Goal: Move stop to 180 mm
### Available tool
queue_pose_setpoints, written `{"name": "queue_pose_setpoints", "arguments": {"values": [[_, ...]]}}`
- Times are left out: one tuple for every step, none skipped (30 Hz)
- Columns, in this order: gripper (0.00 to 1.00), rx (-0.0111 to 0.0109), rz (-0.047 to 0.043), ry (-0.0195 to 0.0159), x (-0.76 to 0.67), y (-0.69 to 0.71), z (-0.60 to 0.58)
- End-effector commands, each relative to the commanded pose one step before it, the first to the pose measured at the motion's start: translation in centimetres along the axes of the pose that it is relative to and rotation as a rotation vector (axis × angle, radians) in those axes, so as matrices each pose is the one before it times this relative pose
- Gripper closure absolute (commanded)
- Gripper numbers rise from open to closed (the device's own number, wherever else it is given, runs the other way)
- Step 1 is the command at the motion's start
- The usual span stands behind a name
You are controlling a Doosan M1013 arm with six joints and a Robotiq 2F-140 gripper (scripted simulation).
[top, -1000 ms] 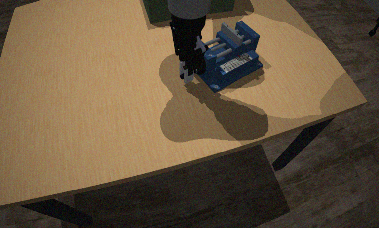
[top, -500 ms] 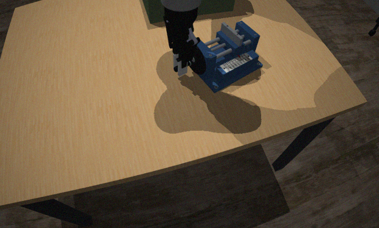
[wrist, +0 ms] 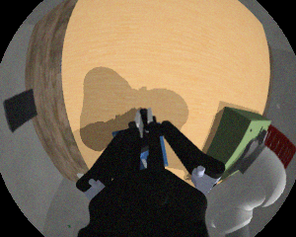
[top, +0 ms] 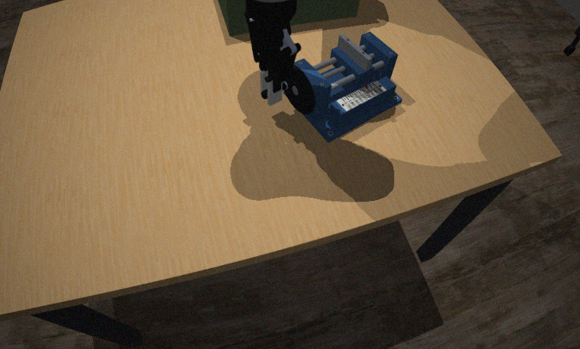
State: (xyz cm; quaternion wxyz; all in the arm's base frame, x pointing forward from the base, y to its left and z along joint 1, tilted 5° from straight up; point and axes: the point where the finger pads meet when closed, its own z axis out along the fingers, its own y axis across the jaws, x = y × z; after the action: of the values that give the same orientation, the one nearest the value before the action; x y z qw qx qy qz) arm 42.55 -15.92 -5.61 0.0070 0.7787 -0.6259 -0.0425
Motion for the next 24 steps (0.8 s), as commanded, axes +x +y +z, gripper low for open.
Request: {"name": "queue_pose_setpoints", "arguments": {"values": [[0.96, 0.00018, 0.00018, -0.00027, -0.002, 0.172, -0.473], [0.96, 0.00000, 0.00000, 0.00000, 0.000, 0.039, -0.187], [0.96, 0.00000, 0.00000, 0.00000, 0.000, 0.040, -0.188], [0.96, 0.00000, 0.00000, 0.00000, 0.000, 0.040, -0.189], [0.96, 0.00000, 0.00000, 0.00000, 0.001, 0.006, -0.212], [0.96, 0.00000, 0.00000, 0.00000, 0.000, 0.007, -0.213], [0.96, 0.00000, 0.00000, 0.00000, 0.000, 0.004, -0.217], [0.96, 0.00000, 0.00000, 0.00000, 0.001, -0.035, -0.245], [0.96, 0.00000, 0.00000, 0.00000, 0.000, 0.000, 0.000], [0.96, 0.00000, 0.00000, 0.00000, 0.000, 0.000, 0.000], [0.96, 0.00000, 0.00000, 0.00000, 0.000, -0.034, -0.246], [0.96, 0.00000, 0.00000, 0.00000, 0.000, -0.071, -0.271], [0.96, 0.00000, 0.00000, 0.00000, 0.000, -0.094, -0.288], [0.96, 0.00000, 0.00000, 0.00000, 0.000, -0.125, -0.285], [0.96, 0.00000, 0.00000, 0.00000, 0.000, -0.151, -0.283], [0.96, 0.00000, 0.00000, 0.00000, 0.000, -0.191, -0.278], [0.96, 0.00000, 0.00000, 0.00000, -0.001, -0.216, -0.277], [0.96, 0.00000, 0.00000, 0.00000, 0.001, -0.258, -0.243], [0.96, 0.00000, 0.00000, 0.00000, -0.001, -0.268, -0.232], [0.96, 0.00000, 0.00000, 0.00000, 0.001, -0.291, -0.181], [0.96, 0.00000, 0.00000, 0.00000, 0.000, -0.299, -0.165], [0.96, 0.00000, 0.00000, 0.00000, 0.000, -0.316, -0.127], [0.96, 0.00000, 0.00000, 0.00000, 0.000, -0.321, -0.099], [0.96, 0.00000, 0.00000, 0.00000, 0.000, -0.327, -0.069]]}}
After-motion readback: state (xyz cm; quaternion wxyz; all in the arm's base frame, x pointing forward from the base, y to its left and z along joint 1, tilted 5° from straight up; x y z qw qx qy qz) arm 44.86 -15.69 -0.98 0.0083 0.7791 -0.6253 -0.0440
